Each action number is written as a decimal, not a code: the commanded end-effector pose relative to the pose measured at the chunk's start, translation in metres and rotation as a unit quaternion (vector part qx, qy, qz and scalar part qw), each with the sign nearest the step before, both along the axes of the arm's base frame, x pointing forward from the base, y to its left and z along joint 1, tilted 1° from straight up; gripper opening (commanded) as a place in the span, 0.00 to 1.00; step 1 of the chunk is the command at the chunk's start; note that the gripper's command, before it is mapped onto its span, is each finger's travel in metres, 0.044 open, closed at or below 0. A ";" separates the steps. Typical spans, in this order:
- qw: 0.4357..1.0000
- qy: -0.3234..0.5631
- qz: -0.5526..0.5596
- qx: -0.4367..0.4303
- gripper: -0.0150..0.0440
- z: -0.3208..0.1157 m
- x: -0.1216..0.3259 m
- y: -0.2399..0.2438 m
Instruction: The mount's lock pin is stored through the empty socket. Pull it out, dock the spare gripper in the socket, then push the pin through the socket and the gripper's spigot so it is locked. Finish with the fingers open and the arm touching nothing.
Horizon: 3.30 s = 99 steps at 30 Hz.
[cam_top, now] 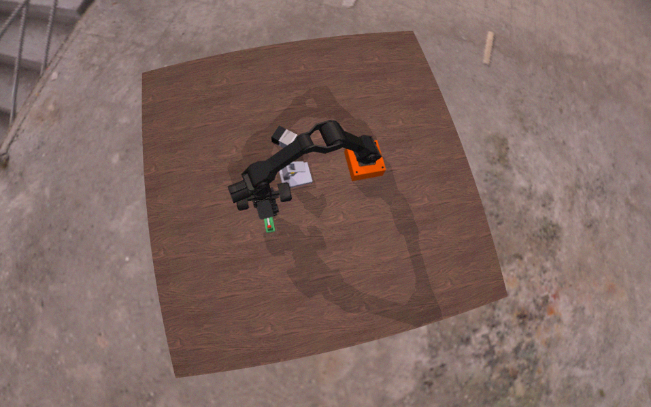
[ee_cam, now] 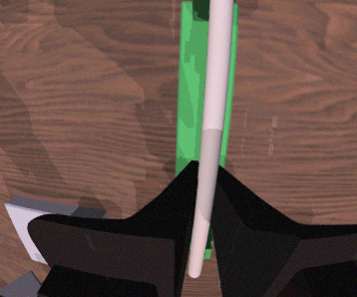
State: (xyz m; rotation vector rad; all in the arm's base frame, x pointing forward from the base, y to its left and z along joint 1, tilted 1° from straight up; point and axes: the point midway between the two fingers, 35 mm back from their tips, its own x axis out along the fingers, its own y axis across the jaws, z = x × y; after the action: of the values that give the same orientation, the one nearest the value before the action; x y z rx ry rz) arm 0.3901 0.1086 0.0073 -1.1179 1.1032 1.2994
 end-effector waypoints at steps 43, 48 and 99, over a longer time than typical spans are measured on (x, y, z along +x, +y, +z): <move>1.000 0.010 0.000 -0.002 1.00 0.021 -0.005 -0.002; 1.000 0.015 0.000 -0.003 1.00 0.032 -0.007 -0.002; 0.839 0.059 -0.541 -0.032 1.00 0.120 -0.037 -0.149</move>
State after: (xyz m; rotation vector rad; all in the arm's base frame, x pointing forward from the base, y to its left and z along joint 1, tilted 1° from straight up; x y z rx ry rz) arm 0.3682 0.0139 0.1323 -0.5985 1.4488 0.7837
